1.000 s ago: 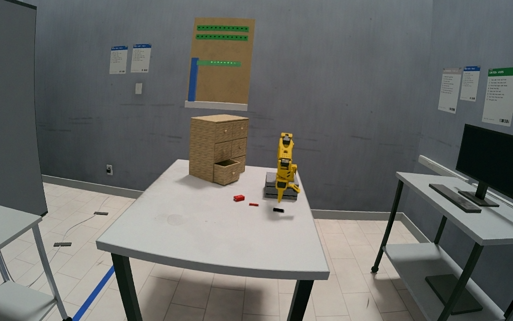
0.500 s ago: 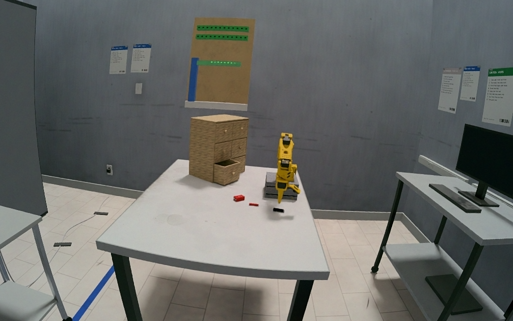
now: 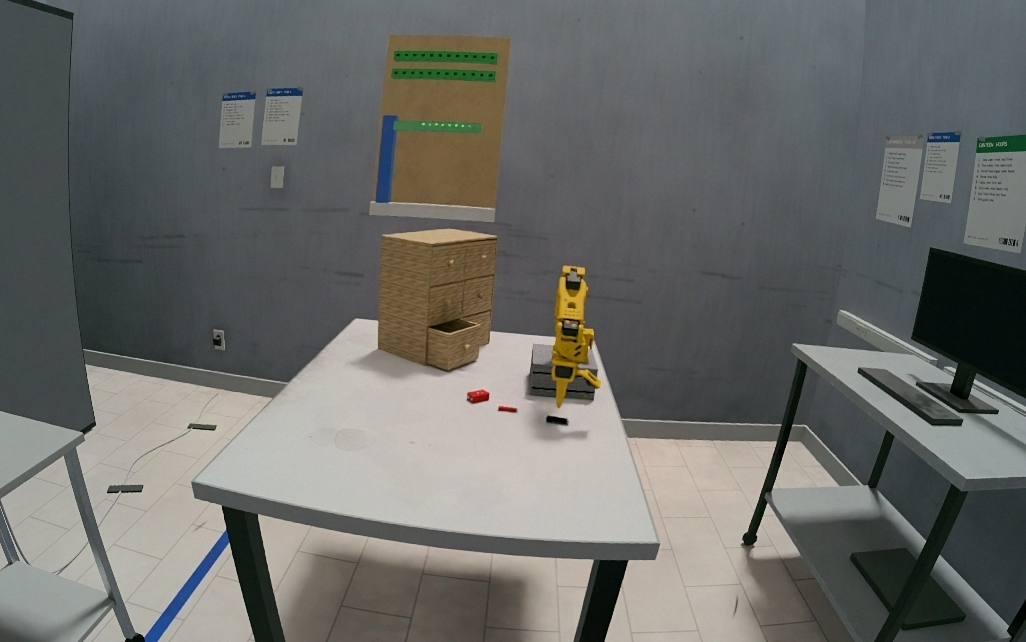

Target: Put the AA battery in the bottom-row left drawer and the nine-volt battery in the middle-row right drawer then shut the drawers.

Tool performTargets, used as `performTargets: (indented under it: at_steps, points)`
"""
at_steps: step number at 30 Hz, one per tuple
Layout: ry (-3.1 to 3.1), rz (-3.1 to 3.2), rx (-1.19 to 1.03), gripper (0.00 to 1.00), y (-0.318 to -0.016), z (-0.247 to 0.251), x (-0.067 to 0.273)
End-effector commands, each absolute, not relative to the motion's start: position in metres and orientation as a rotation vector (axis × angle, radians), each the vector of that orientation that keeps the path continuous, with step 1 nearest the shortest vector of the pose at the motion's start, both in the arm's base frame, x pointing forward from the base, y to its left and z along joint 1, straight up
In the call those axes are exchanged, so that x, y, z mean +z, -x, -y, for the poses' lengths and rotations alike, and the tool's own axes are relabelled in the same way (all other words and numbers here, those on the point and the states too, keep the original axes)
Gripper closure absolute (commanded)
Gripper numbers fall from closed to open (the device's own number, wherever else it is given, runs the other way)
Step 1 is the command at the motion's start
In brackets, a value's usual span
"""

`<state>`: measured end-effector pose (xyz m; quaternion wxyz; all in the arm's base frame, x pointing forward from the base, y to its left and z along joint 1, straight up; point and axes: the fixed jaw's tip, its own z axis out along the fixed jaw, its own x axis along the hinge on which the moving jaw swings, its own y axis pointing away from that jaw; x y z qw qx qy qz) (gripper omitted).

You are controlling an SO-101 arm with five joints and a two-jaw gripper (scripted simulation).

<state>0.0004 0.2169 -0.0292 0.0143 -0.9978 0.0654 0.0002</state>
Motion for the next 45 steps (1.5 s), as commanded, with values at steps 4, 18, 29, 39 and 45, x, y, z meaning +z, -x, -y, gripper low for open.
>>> performTargets:
  at_steps: [4,18,29,39,45]
  points:
    - [3.135,-0.187,0.0,0.79,0.001,-0.211,-0.035]
    - [3.135,-0.187,0.0,0.79,0.001,-0.213,-0.047]
    - [3.135,-0.187,0.0,0.79,0.001,-0.215,-0.061]
    - [3.135,-0.187,0.0,0.79,0.001,-0.215,-0.061]
    - [3.135,-0.187,0.0,0.79,0.0,-0.215,-0.071]
